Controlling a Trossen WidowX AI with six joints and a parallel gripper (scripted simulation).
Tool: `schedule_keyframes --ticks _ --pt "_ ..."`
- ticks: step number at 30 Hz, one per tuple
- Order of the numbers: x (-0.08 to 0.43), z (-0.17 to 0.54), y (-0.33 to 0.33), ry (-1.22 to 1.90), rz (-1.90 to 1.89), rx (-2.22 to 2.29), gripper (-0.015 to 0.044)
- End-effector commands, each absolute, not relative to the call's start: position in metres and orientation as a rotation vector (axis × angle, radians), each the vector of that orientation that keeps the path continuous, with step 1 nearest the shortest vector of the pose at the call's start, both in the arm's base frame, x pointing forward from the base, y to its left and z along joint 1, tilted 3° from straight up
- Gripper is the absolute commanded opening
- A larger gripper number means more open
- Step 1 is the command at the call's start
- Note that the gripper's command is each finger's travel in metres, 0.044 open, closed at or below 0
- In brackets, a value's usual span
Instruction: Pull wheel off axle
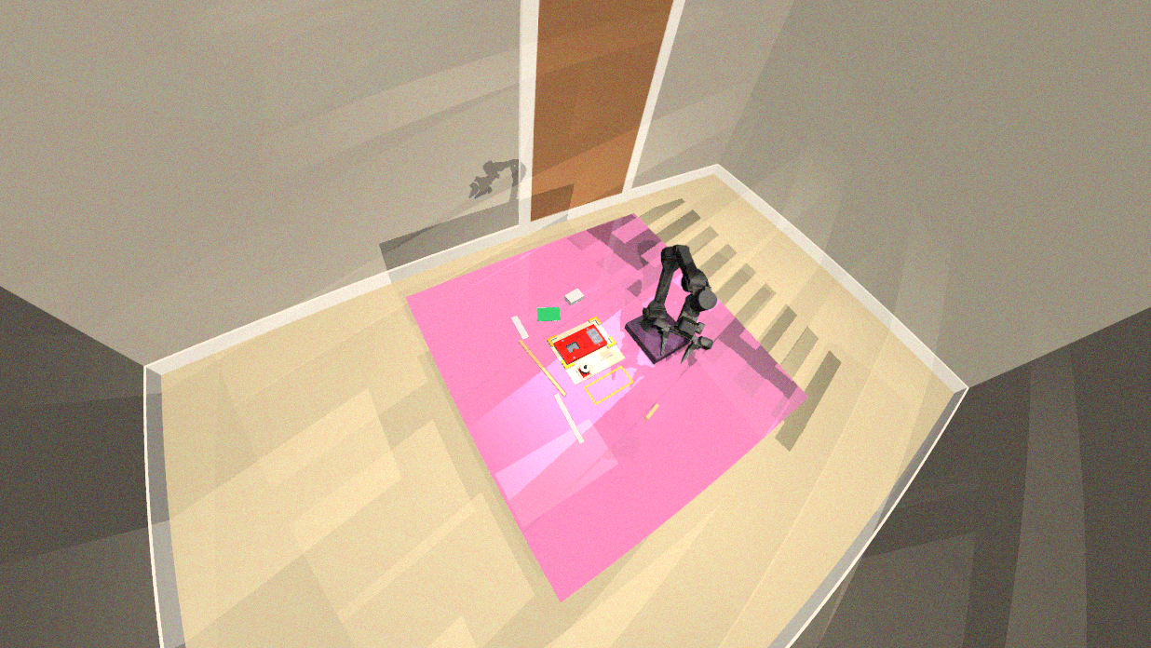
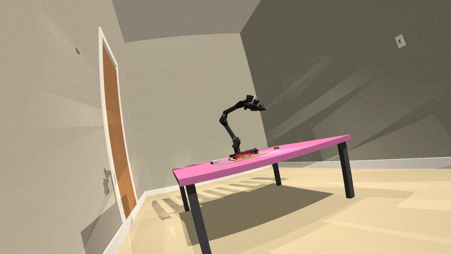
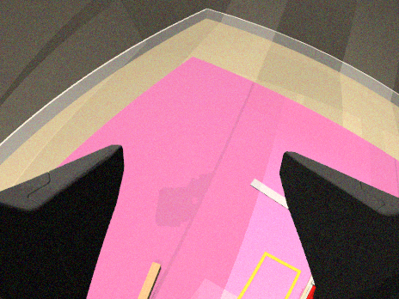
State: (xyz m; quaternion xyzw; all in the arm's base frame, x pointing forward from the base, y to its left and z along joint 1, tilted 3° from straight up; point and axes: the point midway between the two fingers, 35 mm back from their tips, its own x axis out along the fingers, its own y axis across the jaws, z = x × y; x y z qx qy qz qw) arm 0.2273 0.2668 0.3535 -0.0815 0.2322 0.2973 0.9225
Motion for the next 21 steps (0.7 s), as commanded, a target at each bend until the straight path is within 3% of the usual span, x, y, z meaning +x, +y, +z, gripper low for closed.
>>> schedule_keyframes --ticks 1,9,21 --pt "0.266 0.314 0.253 0.621 0.511 -0.230 0.0300" --pt "0.337 0.227 0.183 0.964 0.276 -0.288 0.0300" --pt "0.368 0.121 0.070 1.481 0.029 -0.118 0.0300"
